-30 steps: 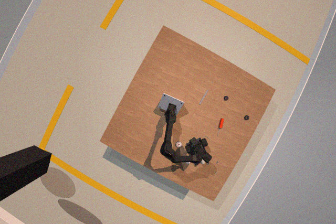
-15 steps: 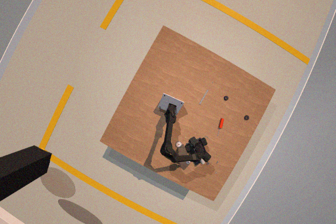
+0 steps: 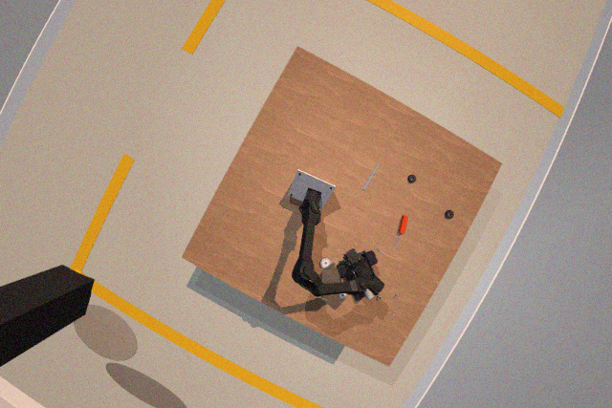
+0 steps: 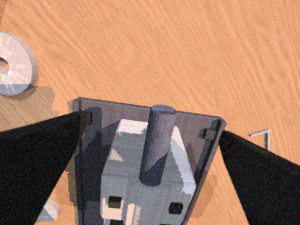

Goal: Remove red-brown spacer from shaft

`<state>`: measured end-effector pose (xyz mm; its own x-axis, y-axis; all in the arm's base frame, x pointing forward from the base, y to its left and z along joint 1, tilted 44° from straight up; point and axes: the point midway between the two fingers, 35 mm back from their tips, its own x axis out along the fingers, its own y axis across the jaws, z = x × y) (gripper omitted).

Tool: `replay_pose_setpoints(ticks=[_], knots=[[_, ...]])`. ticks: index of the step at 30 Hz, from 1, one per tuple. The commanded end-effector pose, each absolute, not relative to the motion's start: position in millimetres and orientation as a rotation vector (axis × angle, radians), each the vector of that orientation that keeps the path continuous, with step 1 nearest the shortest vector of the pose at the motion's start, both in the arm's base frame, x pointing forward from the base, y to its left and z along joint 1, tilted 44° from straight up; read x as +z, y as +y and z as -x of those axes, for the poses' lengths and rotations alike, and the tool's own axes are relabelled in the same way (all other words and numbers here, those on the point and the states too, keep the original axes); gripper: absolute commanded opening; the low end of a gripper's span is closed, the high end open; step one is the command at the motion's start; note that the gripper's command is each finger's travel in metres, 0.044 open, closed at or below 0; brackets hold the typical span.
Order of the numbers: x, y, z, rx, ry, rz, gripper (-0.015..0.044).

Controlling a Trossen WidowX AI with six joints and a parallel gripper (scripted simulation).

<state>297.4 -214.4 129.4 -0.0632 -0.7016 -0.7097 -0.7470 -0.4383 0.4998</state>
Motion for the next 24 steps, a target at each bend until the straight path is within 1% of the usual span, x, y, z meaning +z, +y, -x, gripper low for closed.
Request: replay_pose_setpoints(ticks=[1,24], knots=[[128,-214,-298,1.559,1.63,2.122,0.044],[116,-226,-297,1.558,1.631,2.122,0.044]])
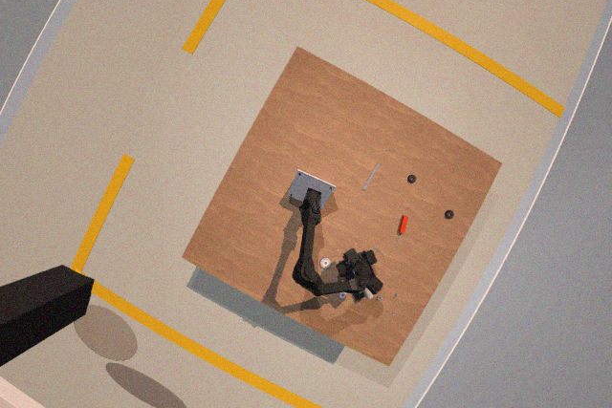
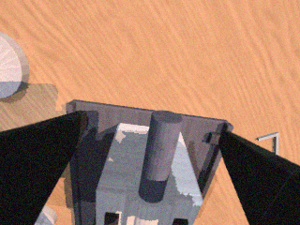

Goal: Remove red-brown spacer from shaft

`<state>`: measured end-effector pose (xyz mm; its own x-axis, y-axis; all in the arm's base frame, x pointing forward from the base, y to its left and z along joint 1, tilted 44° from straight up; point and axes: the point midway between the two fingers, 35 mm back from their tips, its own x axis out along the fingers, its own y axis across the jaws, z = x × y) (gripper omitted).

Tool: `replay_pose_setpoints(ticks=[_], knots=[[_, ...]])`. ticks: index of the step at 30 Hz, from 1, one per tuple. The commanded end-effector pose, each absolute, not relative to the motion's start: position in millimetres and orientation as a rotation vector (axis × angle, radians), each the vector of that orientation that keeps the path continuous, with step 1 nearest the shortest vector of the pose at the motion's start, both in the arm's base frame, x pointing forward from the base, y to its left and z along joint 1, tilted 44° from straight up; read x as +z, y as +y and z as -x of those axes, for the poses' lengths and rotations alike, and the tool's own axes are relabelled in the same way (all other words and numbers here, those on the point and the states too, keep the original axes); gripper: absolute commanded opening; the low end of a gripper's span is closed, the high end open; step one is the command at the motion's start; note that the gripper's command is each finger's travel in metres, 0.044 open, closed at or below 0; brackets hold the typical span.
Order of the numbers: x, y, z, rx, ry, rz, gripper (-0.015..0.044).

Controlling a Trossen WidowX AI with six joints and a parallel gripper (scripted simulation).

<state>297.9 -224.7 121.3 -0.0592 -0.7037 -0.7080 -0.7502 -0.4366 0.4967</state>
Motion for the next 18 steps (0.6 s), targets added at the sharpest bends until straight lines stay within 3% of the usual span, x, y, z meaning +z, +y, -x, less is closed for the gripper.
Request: replay_pose_setpoints(ticks=[1,8,18], knots=[[115.8,-226.5,-296.7,1.558,1.631,2.122,0.044],[115.8,-226.5,-296.7,1.558,1.631,2.122,0.044],[117.6,-226.9,-296.8,1.549,1.641,2.12,0.0177]])
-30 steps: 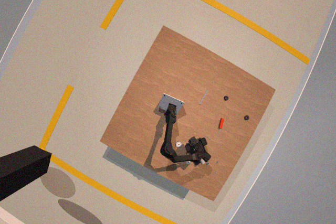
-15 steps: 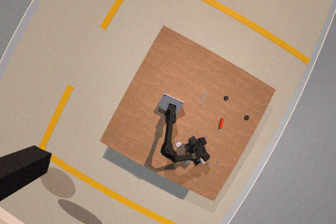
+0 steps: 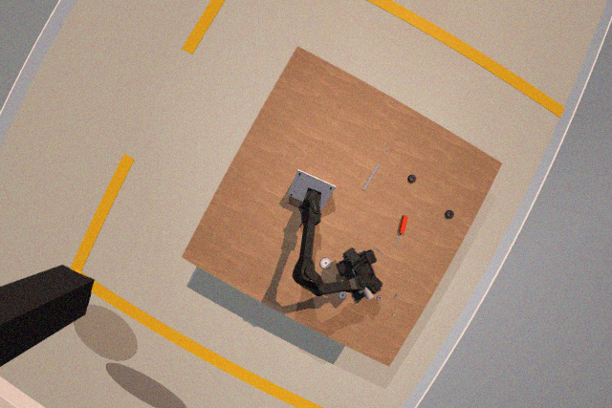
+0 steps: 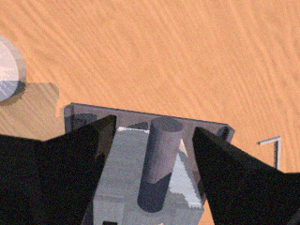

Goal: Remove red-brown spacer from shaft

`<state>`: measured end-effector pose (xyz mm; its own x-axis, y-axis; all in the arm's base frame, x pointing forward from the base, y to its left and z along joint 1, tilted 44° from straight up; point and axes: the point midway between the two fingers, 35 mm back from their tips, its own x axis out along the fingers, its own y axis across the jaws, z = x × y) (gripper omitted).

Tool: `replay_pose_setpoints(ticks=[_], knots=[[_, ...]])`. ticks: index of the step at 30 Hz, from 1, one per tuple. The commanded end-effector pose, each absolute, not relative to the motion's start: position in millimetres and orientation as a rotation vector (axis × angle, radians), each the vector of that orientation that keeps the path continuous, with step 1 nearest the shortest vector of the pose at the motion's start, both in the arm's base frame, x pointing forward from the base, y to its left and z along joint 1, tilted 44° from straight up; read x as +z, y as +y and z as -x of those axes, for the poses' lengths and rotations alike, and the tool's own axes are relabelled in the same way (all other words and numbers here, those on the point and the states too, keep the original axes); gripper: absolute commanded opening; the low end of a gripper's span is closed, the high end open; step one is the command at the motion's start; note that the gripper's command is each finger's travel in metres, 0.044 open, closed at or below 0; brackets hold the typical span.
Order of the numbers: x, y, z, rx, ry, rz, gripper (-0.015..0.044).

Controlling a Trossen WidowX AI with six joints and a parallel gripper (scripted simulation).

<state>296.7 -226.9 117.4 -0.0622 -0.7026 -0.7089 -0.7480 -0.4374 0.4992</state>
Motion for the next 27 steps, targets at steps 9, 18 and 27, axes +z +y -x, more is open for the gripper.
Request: replay_pose_setpoints(ticks=[9,18,27], knots=[[117.6,-226.9,-296.8,1.549,1.641,2.12,0.0],[115.6,-224.7,-294.2,1.558,1.631,2.122,0.0],[112.0,-220.8,-289.5,1.559,1.631,2.122,0.0]])
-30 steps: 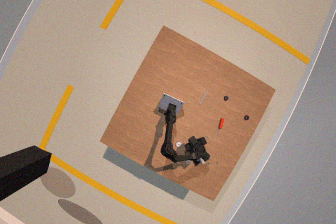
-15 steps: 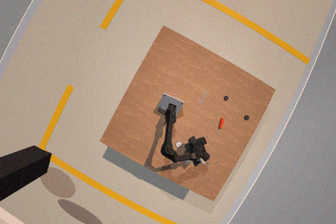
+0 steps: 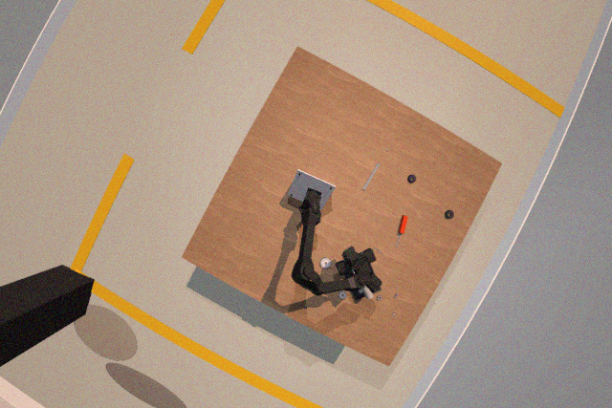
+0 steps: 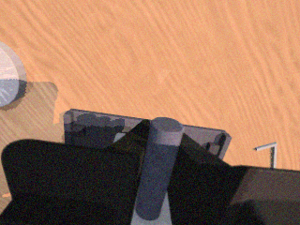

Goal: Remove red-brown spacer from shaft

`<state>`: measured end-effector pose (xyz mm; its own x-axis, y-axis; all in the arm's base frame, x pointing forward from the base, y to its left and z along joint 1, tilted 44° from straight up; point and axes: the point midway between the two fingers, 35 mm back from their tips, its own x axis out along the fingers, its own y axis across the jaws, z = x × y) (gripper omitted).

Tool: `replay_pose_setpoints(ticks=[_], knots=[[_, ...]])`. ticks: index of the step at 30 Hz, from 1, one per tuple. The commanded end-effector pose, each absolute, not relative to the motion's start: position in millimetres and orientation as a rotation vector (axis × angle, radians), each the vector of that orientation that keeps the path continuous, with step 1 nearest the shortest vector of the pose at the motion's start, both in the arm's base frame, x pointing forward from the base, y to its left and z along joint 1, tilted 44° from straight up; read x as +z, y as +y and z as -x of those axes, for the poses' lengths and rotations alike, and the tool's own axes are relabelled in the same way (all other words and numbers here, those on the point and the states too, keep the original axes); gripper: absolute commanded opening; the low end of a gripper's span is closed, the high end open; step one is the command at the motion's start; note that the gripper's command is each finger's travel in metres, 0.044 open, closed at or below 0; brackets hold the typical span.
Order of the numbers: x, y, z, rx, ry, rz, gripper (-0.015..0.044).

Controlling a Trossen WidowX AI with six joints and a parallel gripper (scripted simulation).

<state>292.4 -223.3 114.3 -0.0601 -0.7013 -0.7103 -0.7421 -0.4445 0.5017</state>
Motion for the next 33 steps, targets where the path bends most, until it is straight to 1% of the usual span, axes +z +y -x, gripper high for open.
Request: replay_pose_setpoints(ticks=[1,33], knots=[[111.6,-220.3,-289.0,1.559,1.631,2.122,0.0],[108.6,-217.0,-285.1,1.56,1.63,2.122,0.0]])
